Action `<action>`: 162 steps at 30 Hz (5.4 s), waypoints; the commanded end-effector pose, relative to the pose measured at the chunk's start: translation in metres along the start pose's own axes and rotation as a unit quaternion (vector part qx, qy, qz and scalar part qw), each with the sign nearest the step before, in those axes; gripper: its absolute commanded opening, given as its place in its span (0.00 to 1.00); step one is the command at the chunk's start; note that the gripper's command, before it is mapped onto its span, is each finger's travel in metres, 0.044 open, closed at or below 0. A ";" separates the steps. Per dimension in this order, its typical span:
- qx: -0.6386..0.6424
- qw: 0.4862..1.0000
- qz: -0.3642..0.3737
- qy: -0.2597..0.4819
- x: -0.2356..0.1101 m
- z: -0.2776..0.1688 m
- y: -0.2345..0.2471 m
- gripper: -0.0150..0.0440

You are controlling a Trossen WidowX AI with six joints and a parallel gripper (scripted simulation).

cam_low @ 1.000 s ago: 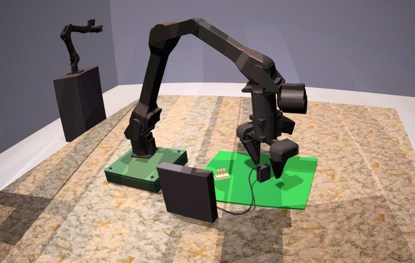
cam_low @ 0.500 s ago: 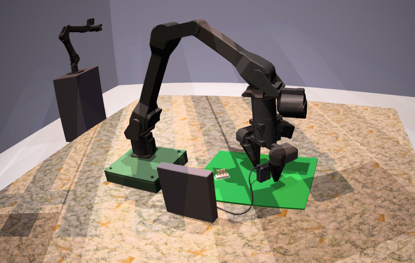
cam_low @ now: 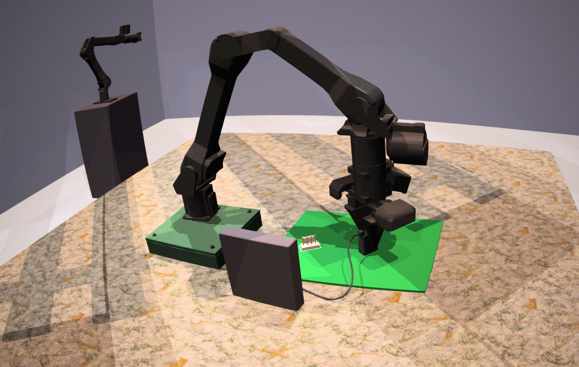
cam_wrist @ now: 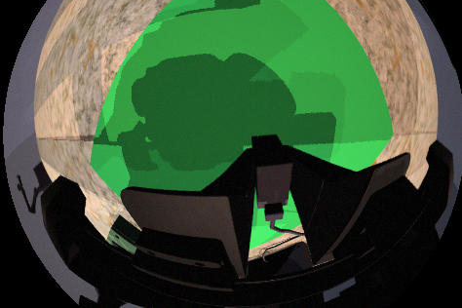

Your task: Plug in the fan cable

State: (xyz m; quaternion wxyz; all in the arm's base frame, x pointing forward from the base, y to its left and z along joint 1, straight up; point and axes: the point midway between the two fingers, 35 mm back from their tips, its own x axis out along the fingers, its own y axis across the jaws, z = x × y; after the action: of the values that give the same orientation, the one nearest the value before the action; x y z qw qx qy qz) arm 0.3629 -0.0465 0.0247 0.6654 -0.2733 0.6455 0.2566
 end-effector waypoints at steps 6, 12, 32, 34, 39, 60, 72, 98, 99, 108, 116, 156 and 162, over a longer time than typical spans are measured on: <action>-0.002 1.000 0.002 0.000 -0.039 0.001 -0.001 0.25; -0.002 1.000 0.003 0.000 -0.050 0.000 0.000 0.25; 0.146 0.989 0.006 0.004 -0.047 -0.083 0.081 0.25; 0.146 0.989 0.006 0.004 -0.046 -0.083 0.081 0.25; 0.146 0.989 0.006 0.004 -0.046 -0.083 0.081 0.25; 0.148 0.989 0.005 0.003 -0.049 -0.075 0.078 0.25; 0.148 0.989 0.005 0.003 -0.049 -0.073 0.077 0.25; 0.148 0.989 0.006 0.003 -0.049 -0.077 0.081 0.25; 0.148 0.989 0.006 0.003 -0.049 -0.077 0.081 0.25; 0.148 0.989 0.006 0.003 -0.027 -0.077 0.082 0.25; 0.148 0.989 0.006 0.003 -0.027 -0.077 0.082 0.25; 0.145 0.989 0.005 0.003 -0.027 -0.074 0.077 0.25; 0.145 0.989 0.006 0.003 -0.027 -0.075 0.079 0.25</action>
State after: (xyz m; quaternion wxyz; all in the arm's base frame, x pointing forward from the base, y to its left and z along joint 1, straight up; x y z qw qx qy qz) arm 0.2544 -0.0423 0.0481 0.6941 -0.1712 0.6805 0.1608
